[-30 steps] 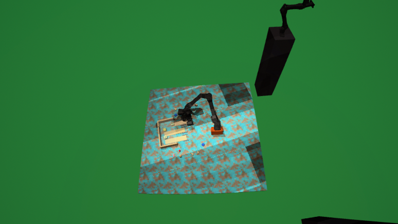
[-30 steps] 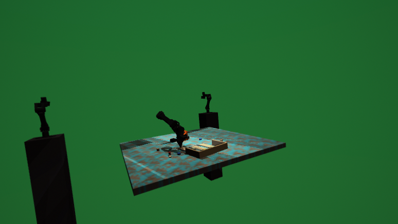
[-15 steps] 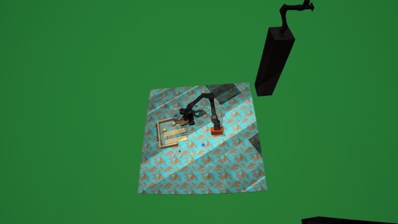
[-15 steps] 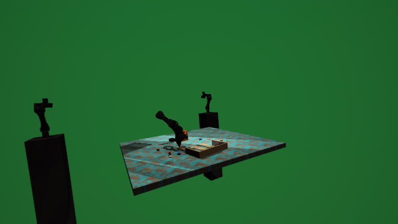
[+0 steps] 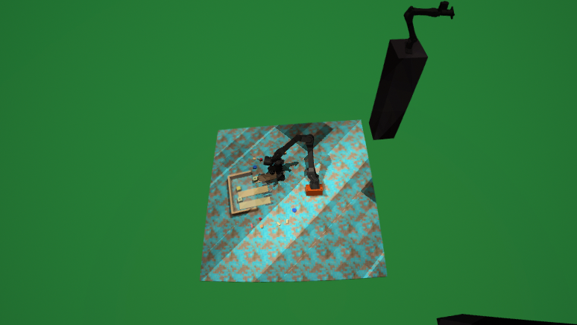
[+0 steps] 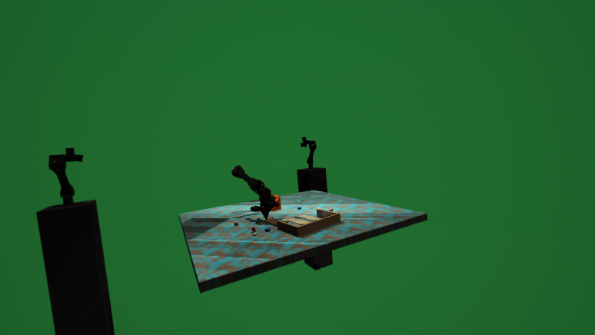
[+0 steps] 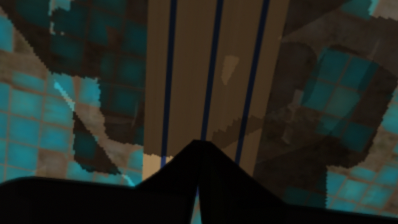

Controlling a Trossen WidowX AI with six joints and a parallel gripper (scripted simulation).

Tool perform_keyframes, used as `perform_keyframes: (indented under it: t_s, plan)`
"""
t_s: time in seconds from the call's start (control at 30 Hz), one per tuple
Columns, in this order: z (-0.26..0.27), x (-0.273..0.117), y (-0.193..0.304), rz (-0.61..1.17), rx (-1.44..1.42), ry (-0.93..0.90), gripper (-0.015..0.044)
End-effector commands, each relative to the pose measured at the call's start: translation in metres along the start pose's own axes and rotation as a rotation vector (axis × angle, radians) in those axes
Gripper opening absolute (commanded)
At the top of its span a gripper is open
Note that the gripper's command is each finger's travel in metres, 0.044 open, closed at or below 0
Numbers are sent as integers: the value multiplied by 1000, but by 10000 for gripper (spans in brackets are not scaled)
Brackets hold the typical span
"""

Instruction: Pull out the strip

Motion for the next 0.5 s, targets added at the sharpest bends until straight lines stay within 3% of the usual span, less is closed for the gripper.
perform_keyframes:
  t_s: [0.0,0.47]
  plan:
    - [4,7,12,29,-6,-12,0]
    - [8,6,28,30,-7,-13,0]
Point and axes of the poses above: the point midway between the two fingers, 35 mm back from their tips, its own x axis out along the fingers, its own z axis across the jaws, y = z × x, the point moved 6 cm from there along -x, back along the fingers, and after that the axes turned 14 degrees about -x, right-handed, at the moved point
